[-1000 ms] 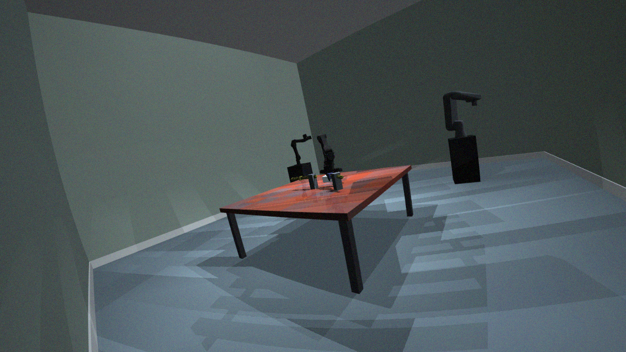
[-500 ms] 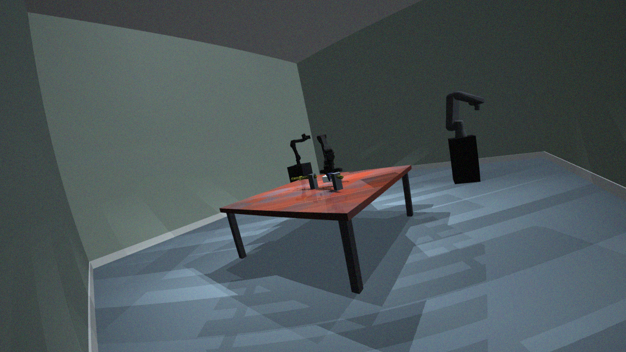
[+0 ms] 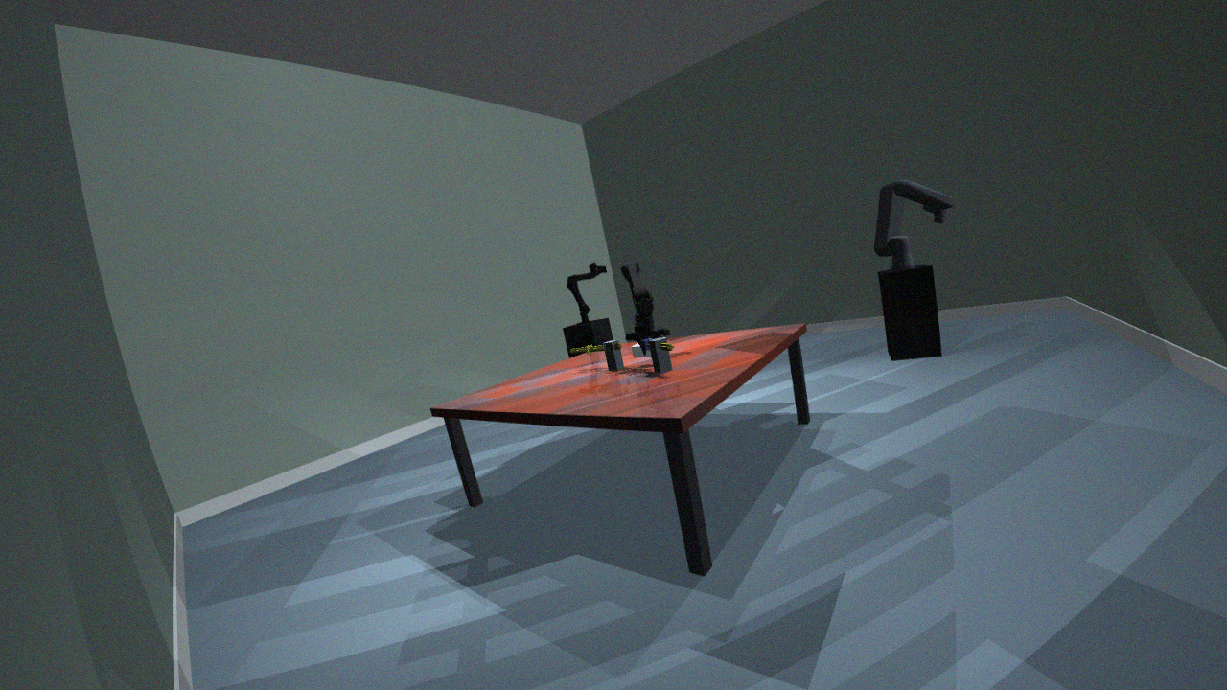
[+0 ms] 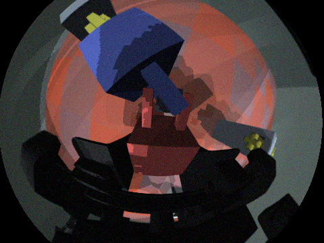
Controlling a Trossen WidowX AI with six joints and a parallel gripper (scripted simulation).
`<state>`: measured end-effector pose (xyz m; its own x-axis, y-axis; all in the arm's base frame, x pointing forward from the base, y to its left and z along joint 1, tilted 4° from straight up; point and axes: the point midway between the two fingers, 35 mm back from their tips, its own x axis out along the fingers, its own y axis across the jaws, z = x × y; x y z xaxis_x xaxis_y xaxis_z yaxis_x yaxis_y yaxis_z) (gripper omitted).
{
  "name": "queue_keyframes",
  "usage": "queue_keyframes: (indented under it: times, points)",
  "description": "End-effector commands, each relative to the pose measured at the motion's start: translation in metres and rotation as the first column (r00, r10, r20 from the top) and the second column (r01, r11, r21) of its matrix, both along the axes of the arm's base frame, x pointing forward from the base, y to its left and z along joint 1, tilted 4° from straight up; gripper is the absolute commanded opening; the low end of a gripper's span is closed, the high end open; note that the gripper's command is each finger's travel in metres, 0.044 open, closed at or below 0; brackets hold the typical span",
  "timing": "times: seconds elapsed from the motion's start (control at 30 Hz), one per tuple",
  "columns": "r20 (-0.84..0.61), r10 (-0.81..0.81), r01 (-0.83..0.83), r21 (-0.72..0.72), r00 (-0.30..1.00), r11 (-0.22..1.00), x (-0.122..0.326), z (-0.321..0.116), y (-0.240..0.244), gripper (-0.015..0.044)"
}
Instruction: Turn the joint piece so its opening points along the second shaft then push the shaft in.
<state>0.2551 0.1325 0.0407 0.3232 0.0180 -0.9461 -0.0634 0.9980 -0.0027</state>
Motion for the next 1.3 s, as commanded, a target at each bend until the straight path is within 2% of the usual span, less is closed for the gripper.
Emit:
queue_keyframes:
  times: [0.0,0.6,1.27]
  points:
    - [-0.017,0.072,-0.072,-0.008,0.997,0.997,0.000,0.001,-0.003,0.0000]
    - [-0.089,0.336,-0.341,-0.041,0.938,0.939,0.002,0.004,-0.016,0.0000]
    - [-0.172,0.588,-0.606,-0.070,0.790,0.793,0.009,0.008,-0.028,0.0000]
